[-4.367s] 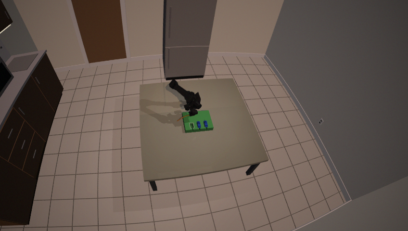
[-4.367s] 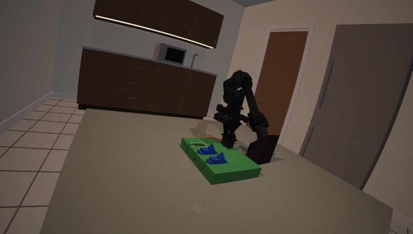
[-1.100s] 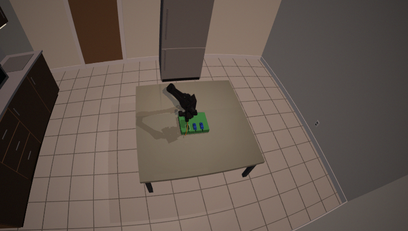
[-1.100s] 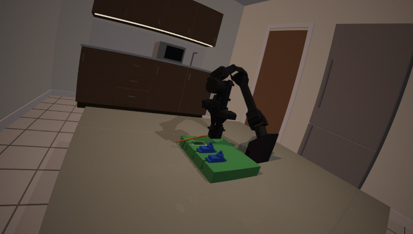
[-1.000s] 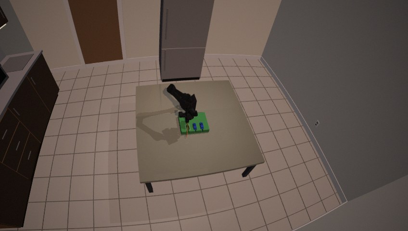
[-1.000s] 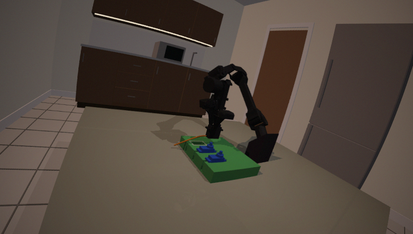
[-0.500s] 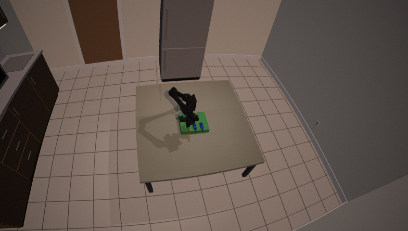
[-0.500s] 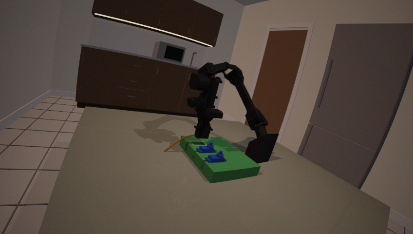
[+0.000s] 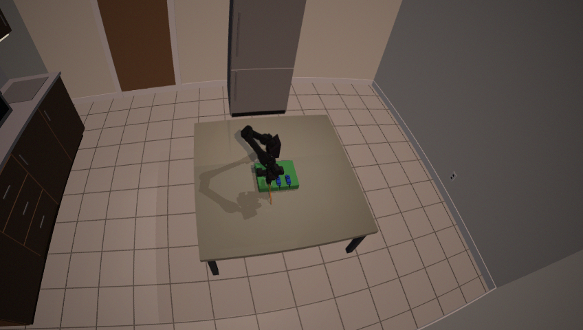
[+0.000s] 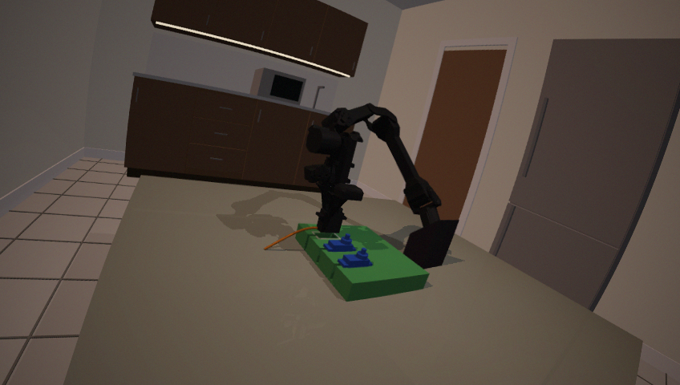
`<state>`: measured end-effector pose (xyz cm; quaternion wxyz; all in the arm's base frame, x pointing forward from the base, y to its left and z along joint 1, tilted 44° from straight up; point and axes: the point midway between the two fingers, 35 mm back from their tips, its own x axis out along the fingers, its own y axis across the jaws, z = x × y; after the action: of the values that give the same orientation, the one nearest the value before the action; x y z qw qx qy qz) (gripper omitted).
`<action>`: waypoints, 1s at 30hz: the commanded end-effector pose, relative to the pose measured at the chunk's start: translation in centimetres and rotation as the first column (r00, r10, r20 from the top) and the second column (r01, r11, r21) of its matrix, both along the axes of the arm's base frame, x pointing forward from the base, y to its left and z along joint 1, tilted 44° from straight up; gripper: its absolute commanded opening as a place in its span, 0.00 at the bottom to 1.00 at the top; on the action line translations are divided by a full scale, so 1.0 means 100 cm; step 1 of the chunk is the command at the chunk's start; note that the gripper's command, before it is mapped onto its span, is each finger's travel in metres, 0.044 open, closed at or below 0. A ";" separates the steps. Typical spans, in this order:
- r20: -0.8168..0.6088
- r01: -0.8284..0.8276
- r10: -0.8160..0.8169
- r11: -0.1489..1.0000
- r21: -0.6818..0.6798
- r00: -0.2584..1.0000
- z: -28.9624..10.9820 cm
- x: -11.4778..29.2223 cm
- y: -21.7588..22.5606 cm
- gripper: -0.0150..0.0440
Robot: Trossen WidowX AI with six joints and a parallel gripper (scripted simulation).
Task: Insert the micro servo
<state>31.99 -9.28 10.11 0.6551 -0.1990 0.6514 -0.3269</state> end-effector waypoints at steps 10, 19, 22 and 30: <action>-0.004 -0.006 0.006 1.000 -0.004 1.000 -0.004 0.000 -0.003 0.25; -0.004 -0.006 0.006 1.000 -0.004 1.000 -0.009 -0.001 -0.008 0.25; -0.004 -0.006 0.006 1.000 -0.005 1.000 -0.011 -0.001 -0.010 0.25; -0.004 -0.006 0.006 1.000 -0.005 1.000 -0.016 -0.002 -0.015 0.25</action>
<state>31.86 -10.64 8.71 0.6553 -0.1995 0.6510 -0.3271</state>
